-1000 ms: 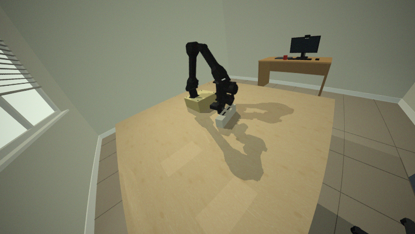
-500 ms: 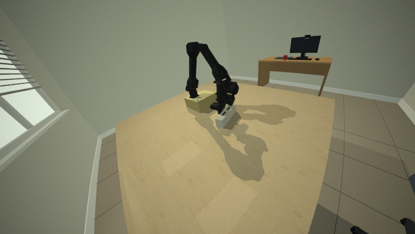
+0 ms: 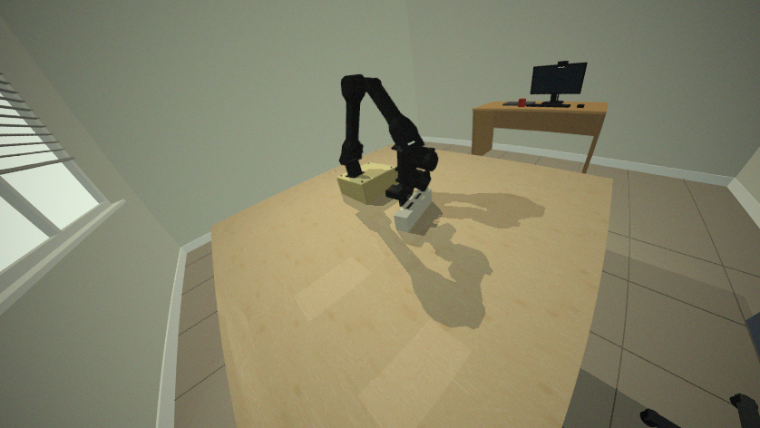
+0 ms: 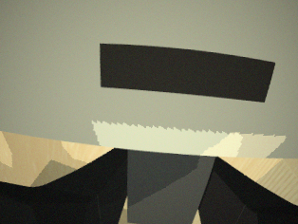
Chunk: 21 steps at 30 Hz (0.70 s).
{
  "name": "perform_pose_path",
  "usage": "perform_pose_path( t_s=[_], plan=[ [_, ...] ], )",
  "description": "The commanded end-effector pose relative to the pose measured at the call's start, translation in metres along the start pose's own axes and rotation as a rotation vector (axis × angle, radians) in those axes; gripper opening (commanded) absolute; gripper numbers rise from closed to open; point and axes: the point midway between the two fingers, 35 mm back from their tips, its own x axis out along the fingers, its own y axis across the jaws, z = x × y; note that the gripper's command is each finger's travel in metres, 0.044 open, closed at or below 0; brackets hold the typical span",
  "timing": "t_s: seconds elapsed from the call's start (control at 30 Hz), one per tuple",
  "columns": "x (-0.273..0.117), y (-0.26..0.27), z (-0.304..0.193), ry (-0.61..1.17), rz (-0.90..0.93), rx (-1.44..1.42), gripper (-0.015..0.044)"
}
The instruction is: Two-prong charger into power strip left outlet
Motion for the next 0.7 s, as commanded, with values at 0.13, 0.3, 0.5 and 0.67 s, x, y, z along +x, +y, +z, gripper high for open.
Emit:
perform_pose_path(
  t_s=[0.13,0.3,0.5,0.67],
  plan=[
    [-0.0009,0.0012,0.0142,-0.035,0.001,-0.004,0.0000],
    [-0.0007,0.0012,0.0136,-0.034,0.001,-0.004,0.0000],
    [-0.0004,0.0012,0.0129,-0.034,0.001,-0.004,0.0000],
    [-0.0001,0.0012,0.0123,-0.034,0.001,-0.004,0.0000]
  ],
)
